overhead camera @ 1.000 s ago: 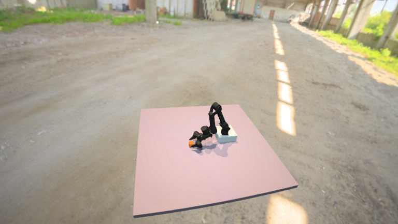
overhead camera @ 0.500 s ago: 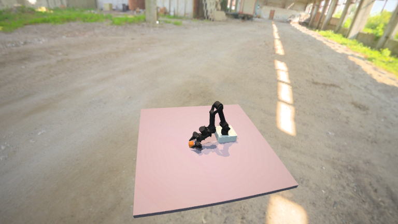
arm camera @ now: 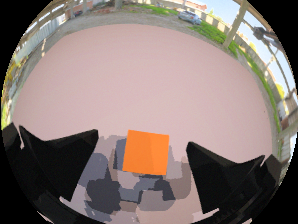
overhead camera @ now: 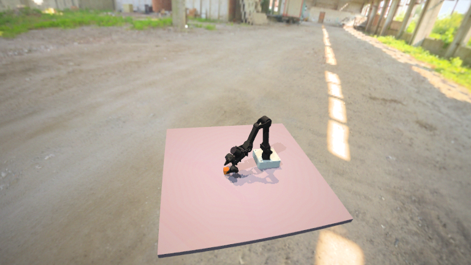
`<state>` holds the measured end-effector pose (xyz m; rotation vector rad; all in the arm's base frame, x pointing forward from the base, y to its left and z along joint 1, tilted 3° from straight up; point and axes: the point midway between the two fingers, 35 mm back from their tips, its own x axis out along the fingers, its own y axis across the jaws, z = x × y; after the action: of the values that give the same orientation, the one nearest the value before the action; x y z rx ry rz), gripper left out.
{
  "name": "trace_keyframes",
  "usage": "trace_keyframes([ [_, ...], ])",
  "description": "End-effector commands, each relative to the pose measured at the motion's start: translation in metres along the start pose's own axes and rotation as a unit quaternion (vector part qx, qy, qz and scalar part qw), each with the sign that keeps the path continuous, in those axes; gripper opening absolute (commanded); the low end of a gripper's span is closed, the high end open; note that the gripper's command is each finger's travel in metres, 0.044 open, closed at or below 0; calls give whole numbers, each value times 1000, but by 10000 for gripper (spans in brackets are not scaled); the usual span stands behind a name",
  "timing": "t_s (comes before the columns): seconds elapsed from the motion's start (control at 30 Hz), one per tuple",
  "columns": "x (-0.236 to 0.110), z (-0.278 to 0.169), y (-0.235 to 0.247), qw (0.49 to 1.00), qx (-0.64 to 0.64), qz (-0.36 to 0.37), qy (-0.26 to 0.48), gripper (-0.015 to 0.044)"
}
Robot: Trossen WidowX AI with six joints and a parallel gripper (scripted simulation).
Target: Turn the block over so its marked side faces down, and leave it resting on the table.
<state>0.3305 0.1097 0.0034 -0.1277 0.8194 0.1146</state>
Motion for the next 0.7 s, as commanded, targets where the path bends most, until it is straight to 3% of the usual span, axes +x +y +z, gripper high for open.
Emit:
trace_keyframes([
  [0.0, -58, 17, -6, 996, 10, 3, 93, 440],
  [0.43, -58, 18, -6, 995, 9, 3, 95, 440],
  [0.67, -50, 38, -4, 979, 4, 2, 202, 440],
])
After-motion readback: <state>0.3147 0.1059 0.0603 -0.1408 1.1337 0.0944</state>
